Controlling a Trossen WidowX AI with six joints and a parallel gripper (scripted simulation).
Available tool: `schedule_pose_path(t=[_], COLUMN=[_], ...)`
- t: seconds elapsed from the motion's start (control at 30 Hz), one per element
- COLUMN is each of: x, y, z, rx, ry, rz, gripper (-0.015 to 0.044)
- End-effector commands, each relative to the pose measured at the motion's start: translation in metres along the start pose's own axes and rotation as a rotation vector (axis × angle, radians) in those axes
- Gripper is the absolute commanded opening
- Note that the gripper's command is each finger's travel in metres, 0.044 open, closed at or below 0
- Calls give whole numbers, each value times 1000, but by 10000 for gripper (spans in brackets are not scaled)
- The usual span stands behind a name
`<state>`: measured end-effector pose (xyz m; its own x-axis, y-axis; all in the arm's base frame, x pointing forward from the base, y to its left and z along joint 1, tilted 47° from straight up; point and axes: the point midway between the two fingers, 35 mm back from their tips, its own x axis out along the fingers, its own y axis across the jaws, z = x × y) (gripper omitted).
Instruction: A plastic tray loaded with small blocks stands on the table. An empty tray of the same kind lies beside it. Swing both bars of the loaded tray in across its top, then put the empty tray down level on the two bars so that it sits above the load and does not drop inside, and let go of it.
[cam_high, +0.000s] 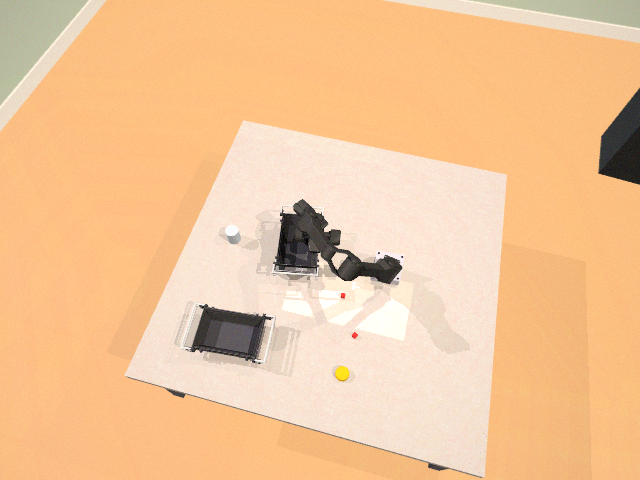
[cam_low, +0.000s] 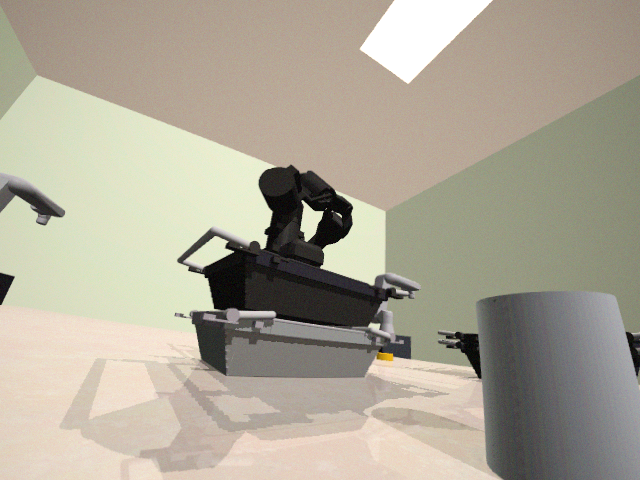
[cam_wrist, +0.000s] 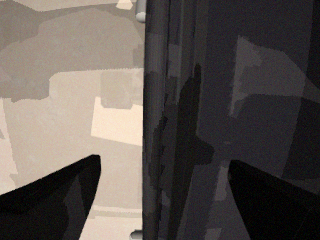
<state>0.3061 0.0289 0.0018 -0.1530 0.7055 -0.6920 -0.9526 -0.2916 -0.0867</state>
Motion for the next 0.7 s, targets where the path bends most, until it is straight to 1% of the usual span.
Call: schedule_pose_path(t=[0.0, 0.1, 0.4, 0.67], x=[1, 1, -5, -45], y=[1, 1, -1, -5], z=[0, 0, -1, -3], rx=[9, 9, 3, 24], ry=[1, 1, 1, 3], rz=[5, 5, 0, -2], gripper=[396, 440, 440, 440])
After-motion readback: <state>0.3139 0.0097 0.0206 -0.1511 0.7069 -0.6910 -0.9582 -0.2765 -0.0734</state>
